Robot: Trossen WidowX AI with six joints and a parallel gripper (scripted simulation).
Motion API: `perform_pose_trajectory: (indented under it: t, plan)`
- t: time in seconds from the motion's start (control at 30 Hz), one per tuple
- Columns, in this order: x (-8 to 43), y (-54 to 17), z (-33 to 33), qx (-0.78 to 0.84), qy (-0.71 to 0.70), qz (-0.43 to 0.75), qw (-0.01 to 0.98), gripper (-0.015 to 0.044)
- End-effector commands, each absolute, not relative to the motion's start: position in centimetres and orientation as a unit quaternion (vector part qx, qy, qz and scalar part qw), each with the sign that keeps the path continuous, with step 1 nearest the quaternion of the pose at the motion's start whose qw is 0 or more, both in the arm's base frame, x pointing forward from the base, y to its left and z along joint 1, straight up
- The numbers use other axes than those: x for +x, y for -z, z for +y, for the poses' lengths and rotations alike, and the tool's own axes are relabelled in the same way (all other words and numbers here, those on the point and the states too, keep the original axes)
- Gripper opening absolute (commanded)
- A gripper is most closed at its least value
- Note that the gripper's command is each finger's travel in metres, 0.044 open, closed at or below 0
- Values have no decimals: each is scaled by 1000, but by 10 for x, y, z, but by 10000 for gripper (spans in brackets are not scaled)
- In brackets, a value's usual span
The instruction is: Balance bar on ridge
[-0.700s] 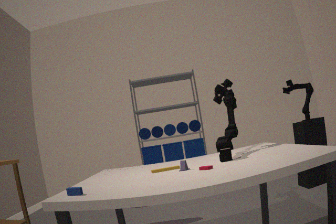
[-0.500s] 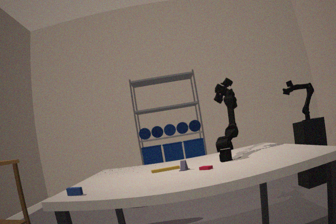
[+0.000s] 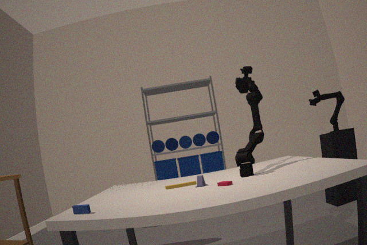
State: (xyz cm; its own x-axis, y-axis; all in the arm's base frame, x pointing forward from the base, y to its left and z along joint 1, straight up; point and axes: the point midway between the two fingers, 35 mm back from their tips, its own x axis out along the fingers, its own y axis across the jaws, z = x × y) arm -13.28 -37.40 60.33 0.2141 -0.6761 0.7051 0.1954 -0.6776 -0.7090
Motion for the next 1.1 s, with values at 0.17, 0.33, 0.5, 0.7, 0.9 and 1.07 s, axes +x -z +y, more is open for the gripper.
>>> perform_pose_trajectory:
  t: [0.17, 0.33, 0.5, 0.7, 0.9, 1.07]
  plan:
    - [-106, -669, -267, -773, 583, 197, 150, 315]
    - [-78, -692, -205, -804, 557, 205, 33, 315]
    - [-50, -704, -156, -820, 524, 217, -80, 315]
    - [-18, -713, -107, -820, 492, 228, -181, 315]
    - [13, -715, -70, -814, 459, 234, -267, 315]
    - [44, -705, -49, -820, 418, 234, -314, 315]
